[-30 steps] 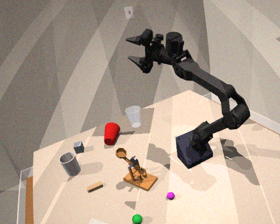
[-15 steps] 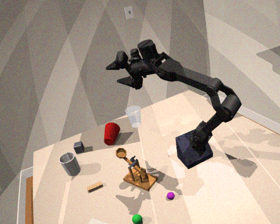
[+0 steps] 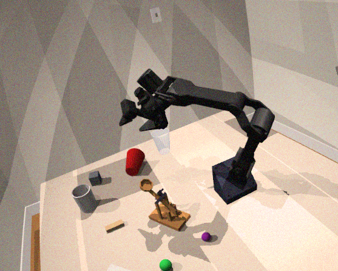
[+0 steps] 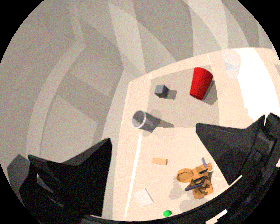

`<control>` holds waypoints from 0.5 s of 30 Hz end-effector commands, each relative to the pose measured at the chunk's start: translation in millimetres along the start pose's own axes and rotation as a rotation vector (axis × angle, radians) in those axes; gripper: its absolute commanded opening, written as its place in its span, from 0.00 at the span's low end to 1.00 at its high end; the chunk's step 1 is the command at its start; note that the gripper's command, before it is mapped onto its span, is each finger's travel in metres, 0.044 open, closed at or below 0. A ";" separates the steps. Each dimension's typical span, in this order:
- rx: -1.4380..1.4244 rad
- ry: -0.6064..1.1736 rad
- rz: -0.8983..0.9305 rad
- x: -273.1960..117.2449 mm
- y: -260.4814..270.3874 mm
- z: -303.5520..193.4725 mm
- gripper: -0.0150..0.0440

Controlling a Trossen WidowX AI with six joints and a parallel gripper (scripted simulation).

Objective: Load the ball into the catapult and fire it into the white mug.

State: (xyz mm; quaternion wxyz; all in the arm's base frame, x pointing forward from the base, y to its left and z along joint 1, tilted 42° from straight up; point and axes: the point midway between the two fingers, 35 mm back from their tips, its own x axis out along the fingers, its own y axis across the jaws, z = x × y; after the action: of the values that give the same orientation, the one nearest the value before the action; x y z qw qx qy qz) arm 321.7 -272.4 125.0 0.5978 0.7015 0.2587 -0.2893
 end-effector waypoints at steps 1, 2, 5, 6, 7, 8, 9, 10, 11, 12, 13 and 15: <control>-0.050 0.075 -0.060 13.2 -3.7 -18.2 1.00; -0.063 0.099 -0.079 17.1 -5.9 -24.0 1.00; -0.104 0.170 -0.137 27.9 -12.5 -41.7 1.00; -0.117 0.195 -0.156 31.1 -14.7 -47.7 1.00; -0.131 0.219 -0.175 34.1 -17.0 -53.8 1.00; -0.145 0.244 -0.194 37.0 -19.4 -59.8 1.00; -0.158 0.268 -0.212 39.7 -21.7 -65.9 1.00; -0.172 0.293 -0.231 42.1 -24.1 -72.0 1.00; -0.185 0.318 -0.249 44.3 -26.4 -78.3 1.00; -0.199 0.344 -0.266 46.3 -28.8 -84.7 1.00; -0.212 0.369 -0.284 48.0 -31.2 -91.1 1.00; -0.239 0.421 -0.319 51.0 -36.0 -103.8 1.00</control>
State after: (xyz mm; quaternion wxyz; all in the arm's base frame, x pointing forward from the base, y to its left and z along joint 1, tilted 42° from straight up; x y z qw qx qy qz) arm 340.3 -177.7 78.2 0.5615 0.6348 0.4862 -0.2131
